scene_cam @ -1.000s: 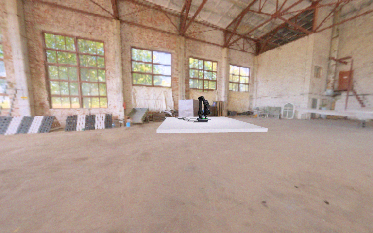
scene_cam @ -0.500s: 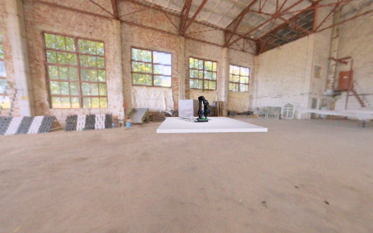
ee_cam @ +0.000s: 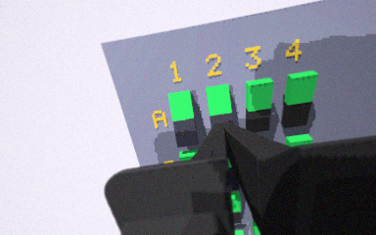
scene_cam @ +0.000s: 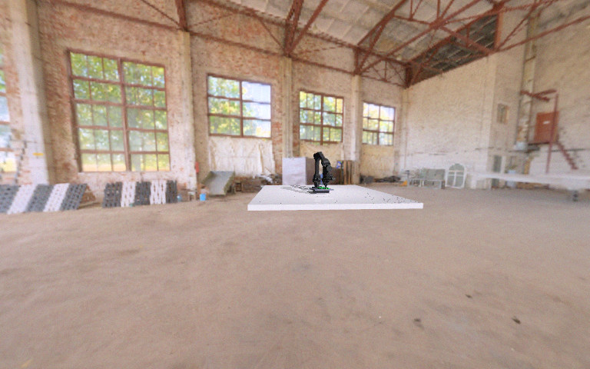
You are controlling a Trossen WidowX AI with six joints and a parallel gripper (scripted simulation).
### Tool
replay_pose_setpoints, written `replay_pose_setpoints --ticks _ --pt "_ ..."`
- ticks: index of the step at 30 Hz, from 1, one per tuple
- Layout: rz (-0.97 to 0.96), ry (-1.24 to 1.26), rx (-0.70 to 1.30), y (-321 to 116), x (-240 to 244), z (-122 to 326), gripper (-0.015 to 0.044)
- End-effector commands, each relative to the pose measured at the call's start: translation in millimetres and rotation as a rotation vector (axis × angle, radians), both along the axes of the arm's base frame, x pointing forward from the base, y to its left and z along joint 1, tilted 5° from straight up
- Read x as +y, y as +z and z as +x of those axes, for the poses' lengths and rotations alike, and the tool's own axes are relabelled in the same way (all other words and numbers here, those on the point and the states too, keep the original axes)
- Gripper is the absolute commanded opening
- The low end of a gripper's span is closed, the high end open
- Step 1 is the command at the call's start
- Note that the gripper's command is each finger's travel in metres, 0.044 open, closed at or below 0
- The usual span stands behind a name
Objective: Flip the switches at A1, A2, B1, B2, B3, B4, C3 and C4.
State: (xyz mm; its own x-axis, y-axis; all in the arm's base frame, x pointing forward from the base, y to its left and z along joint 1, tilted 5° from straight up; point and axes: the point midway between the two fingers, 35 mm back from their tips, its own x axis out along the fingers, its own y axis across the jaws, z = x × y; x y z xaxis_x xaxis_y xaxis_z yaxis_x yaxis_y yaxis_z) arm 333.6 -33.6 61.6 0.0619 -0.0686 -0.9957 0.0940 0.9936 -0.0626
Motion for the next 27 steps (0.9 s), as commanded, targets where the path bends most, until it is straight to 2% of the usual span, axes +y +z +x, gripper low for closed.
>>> replay_pose_setpoints --ticks 1,27 --pt "-0.005 0.004 0.002 -1.5 -0.8 -0.6 0.0000" --pt "-0.005 0.004 0.002 -4.9 -1.0 -0.4 0.0000"
